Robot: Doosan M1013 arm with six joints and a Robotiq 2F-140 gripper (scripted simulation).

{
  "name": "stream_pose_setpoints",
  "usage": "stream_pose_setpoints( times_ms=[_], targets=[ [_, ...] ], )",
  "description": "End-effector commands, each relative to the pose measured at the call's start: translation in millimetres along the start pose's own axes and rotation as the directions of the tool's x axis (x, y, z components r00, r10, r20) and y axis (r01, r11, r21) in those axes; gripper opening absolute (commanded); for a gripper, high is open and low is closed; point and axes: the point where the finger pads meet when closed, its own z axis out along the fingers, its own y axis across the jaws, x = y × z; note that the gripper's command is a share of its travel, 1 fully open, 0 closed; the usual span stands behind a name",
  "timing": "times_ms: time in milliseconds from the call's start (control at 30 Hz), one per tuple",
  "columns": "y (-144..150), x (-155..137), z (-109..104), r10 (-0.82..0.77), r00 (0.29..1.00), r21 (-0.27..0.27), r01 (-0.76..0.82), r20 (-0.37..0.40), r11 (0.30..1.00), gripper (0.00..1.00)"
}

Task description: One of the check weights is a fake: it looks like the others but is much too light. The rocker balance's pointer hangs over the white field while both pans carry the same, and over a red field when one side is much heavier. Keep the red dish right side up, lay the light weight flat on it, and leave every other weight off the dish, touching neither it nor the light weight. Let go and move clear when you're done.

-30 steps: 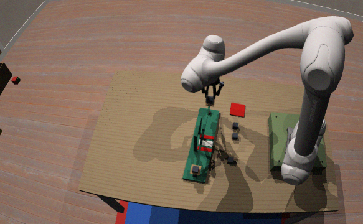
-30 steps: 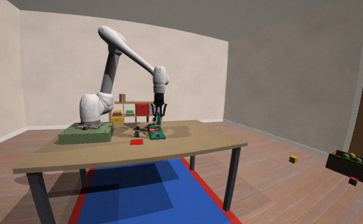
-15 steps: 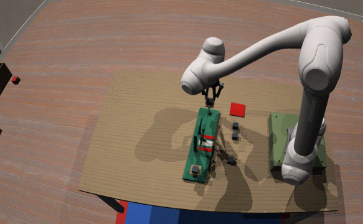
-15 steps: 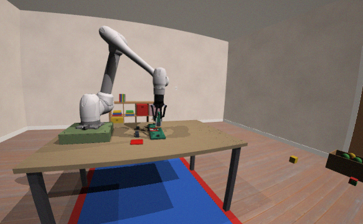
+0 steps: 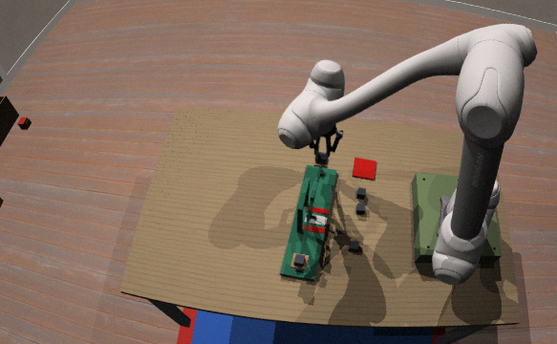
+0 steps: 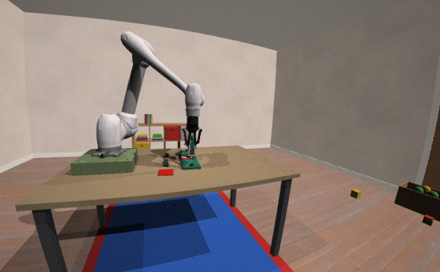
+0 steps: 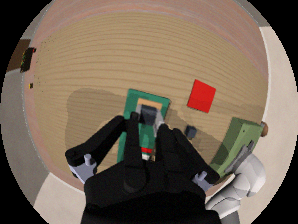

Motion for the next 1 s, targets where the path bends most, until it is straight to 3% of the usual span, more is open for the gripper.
stream_pose_setpoints(
  times_ms=[0,967],
  targets=[
    [-0.6,-2.2,3.7,0.003,1.000,0.003,-0.003,-0.001,1.000,0.24],
    [-0.6,-4.2,9.0,0.003,1.000,0.003,-0.003,-0.001,1.000,0.24]
  ],
)
